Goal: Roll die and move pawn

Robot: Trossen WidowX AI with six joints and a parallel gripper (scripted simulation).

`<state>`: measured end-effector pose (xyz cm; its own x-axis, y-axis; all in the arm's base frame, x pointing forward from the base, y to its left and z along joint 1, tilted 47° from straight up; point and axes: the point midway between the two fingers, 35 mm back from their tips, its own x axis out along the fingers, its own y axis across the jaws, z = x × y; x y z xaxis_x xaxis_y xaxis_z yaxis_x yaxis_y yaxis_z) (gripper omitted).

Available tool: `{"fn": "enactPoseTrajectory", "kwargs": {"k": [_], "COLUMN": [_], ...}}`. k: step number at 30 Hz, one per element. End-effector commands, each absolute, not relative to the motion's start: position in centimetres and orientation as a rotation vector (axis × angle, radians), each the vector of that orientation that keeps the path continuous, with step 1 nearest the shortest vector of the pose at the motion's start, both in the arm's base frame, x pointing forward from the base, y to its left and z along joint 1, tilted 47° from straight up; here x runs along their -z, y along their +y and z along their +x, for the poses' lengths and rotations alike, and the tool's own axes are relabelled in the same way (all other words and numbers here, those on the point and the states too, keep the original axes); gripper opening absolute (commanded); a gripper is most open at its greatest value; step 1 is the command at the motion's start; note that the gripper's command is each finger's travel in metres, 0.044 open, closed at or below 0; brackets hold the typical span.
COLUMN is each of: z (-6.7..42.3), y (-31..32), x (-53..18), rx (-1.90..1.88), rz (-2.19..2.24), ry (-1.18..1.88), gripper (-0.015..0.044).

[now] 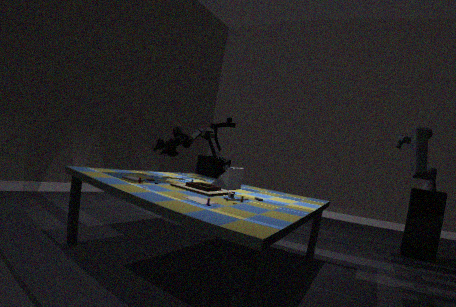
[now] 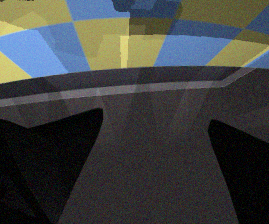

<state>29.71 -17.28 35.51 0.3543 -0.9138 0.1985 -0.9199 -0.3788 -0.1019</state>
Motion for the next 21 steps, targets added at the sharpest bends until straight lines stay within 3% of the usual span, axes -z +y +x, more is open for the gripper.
{"fn": "enactPoseTrajectory", "kwargs": {"k": [1,5,14,21], "z": [29.9,34.5,43.2,45.5], "y": [-17.2,-15.0,-6.0,2.7], "x": [-35.4,-32.4,-22.5,-13.9], "rx": [-0.330,-0.005,0.589,0.790], "rz": [2.562,2.516,2.208,1.862], "ry": [-1.725,-1.505,-0.820,-0.290], "gripper": [0.0374,0.0275,0.0275,0.0275]}}
